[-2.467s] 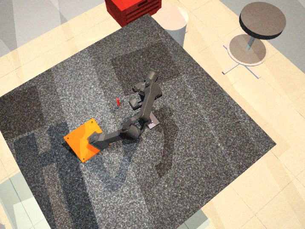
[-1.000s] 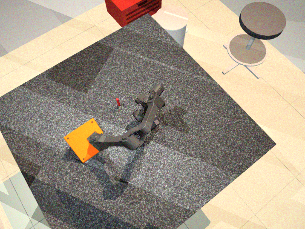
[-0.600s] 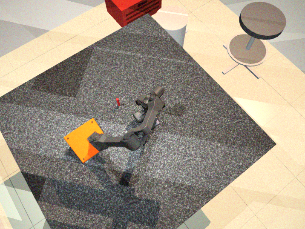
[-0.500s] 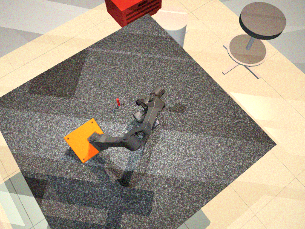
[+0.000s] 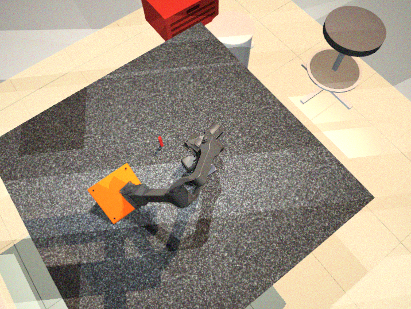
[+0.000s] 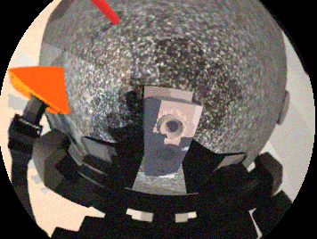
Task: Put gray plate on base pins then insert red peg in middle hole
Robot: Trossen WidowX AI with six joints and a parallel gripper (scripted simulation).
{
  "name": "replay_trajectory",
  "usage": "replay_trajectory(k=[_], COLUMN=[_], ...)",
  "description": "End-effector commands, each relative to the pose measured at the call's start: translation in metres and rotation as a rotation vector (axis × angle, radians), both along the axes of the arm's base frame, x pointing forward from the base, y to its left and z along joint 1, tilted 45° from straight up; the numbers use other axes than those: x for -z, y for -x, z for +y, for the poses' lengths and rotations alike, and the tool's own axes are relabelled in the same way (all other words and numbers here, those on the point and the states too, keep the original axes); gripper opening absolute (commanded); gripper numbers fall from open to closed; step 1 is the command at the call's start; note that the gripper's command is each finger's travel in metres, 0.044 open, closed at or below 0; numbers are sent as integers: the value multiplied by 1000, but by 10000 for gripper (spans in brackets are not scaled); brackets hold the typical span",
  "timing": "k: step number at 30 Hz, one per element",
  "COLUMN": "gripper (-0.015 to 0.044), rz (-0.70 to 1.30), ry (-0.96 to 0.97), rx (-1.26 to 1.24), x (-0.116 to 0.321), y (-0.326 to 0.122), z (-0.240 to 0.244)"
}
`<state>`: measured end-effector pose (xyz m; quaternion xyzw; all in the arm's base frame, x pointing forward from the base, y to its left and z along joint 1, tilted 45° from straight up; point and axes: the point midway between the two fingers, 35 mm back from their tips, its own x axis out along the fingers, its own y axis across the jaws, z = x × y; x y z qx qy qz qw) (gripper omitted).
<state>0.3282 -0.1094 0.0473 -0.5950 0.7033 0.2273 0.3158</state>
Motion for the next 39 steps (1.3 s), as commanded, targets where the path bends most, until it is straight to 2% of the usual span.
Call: replay_trajectory(k=[1, 9, 26, 31, 39], gripper=[0, 0, 440, 440, 440], rz=[2, -1, -1, -1, 3], ry=[4, 0, 0, -2, -1], rx=[0, 1, 1, 1, 0], x=[1, 1, 1, -6, -82], y=[1, 0, 0, -3, -11], z=[-2, -1, -1, 6, 81])
